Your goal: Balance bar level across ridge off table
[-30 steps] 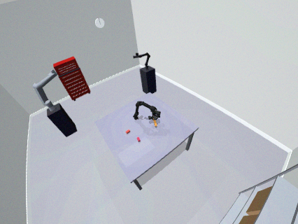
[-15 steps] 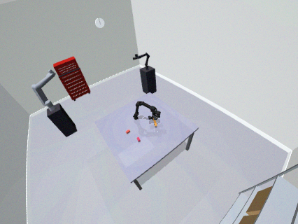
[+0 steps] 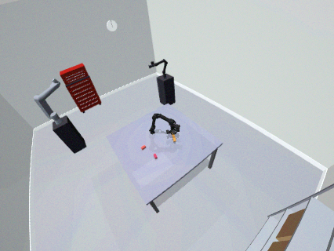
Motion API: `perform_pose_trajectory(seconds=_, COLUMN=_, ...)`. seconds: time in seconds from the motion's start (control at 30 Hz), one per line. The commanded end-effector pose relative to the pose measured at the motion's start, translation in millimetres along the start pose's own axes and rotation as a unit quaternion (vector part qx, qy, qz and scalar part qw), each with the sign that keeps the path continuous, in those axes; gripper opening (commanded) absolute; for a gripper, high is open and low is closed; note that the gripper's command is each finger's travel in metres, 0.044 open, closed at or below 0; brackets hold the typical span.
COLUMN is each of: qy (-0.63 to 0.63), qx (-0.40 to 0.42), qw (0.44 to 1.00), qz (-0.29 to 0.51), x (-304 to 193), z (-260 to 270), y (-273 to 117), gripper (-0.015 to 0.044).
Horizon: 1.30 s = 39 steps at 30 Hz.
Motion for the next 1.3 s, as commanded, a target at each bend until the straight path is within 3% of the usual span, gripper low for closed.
perform_pose_trajectory(seconds=0.0, qy=0.000, qx=0.000, qw=1.000, qz=0.000, x=0.0, z=0.0, y=0.0, gripper=0.0000)
perform_pose_trajectory(seconds=0.3, qy=0.000, qx=0.000, qw=1.000, qz=0.000, x=0.0, z=0.0, y=0.0, gripper=0.0000)
perform_pose_trajectory(seconds=0.53, qy=0.000, qx=0.000, qw=1.000, qz=0.000, x=0.0, z=0.0, y=0.0, gripper=0.0167)
perform_pose_trajectory(seconds=1.27, qy=0.000, qx=0.000, qw=1.000, qz=0.000, x=0.0, z=0.0, y=0.0, gripper=0.0169)
Point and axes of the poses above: the point midway between the two fingers, 35 mm back from their tips, its own y axis out along the fingers, its own z axis across the jaws, x = y × z, the point moved 10 cm from there along -y, back along the fingers, and after that the axes turned 4 degrees about y, right-handed, at the moved point
